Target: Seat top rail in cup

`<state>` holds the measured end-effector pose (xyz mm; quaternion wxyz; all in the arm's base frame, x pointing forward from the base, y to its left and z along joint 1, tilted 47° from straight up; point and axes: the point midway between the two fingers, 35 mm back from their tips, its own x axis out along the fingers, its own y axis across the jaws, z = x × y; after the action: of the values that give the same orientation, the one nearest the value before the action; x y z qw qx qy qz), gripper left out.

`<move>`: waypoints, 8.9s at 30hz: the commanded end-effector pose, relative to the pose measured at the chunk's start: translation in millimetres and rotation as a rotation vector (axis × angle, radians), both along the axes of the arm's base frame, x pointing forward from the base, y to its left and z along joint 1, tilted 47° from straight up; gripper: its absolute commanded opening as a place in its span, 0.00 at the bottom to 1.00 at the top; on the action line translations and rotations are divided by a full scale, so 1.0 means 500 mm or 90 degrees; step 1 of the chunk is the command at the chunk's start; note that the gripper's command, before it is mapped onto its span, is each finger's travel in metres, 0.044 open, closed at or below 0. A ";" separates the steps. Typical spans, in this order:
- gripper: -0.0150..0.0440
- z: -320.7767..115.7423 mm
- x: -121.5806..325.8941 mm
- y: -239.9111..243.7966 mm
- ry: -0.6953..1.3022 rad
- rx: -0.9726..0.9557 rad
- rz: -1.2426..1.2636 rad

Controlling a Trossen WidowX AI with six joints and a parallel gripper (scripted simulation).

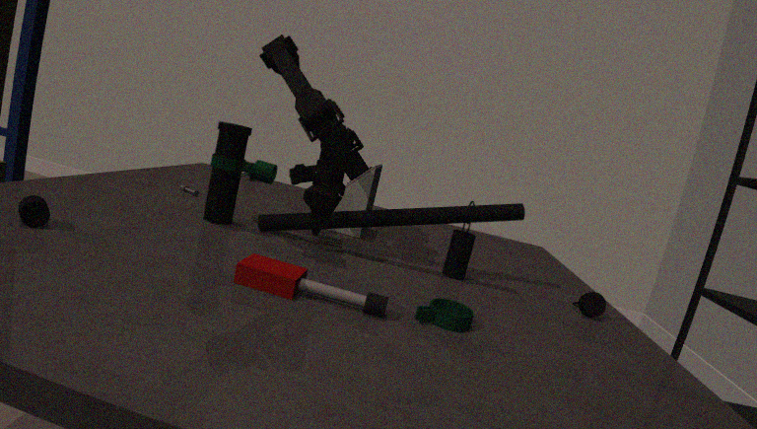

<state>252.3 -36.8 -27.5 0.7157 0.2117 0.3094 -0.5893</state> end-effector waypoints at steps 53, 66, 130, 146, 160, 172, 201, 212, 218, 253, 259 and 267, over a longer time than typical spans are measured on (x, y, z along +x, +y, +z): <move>0.25 0.056 -0.028 0.146 -0.021 -0.142 0.010; 0.25 0.053 -0.029 0.140 -0.017 -0.137 0.006; 0.25 0.084 -0.020 0.126 -0.008 -0.145 -0.002; 0.25 0.089 -0.020 0.130 -0.010 -0.151 -0.001; 0.25 0.092 -0.018 0.133 -0.010 -0.154 0.000; 0.25 0.088 -0.021 0.127 -0.006 -0.153 -0.007; 0.25 0.117 -0.007 0.108 -0.006 -0.153 -0.007; 0.25 0.129 -0.003 0.100 -0.006 -0.153 -0.007; 0.25 0.136 -0.002 0.094 -0.006 -0.153 -0.007; 1.00 0.129 -0.019 0.160 0.007 -0.148 -0.015; 1.00 0.130 -0.031 0.198 0.007 -0.151 -0.016; 1.00 0.170 -0.042 0.250 0.009 -0.156 -0.011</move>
<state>234.4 66.9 46.0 0.7266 0.1160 0.2400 -0.6332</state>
